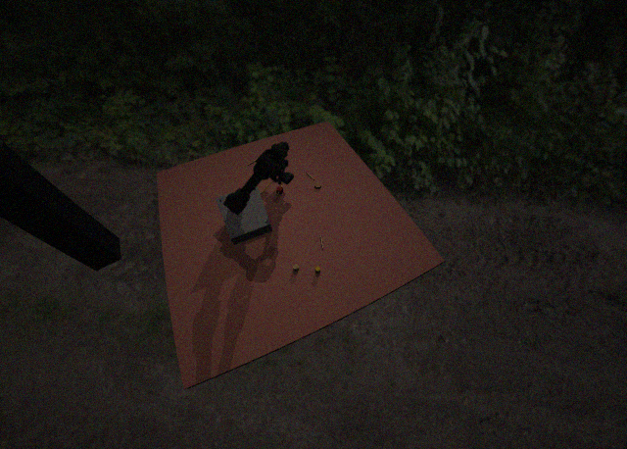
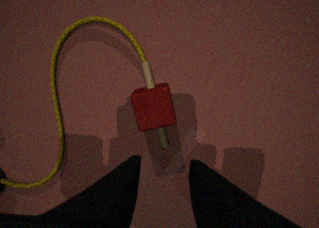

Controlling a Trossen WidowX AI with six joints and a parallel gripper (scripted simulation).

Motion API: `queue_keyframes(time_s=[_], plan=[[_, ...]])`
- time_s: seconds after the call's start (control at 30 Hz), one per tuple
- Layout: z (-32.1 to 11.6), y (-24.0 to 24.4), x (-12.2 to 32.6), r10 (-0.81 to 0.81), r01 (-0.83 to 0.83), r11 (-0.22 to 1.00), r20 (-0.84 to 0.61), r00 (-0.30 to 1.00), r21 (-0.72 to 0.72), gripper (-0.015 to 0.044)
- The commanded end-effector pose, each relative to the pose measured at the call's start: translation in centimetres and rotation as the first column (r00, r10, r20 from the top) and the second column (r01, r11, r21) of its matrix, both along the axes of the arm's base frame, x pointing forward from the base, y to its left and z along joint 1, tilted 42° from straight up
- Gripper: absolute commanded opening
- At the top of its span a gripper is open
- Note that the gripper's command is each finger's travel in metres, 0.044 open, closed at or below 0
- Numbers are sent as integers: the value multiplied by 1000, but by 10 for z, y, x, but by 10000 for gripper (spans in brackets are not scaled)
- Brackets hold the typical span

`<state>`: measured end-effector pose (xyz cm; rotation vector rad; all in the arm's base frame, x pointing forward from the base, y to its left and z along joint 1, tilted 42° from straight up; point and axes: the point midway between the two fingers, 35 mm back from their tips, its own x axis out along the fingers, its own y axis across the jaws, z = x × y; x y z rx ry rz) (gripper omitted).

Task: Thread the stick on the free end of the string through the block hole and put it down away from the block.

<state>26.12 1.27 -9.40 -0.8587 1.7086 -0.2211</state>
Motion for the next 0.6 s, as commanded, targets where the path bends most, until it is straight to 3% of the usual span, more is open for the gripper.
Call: queue_keyframes(time_s=[0.0, 0.57], plan=[[1, -9, -12, 225, -223, 974, -212, 951, 35, 123], [-9, -16, -12, 226, -223, 974, -211, 951, 36, 123]])
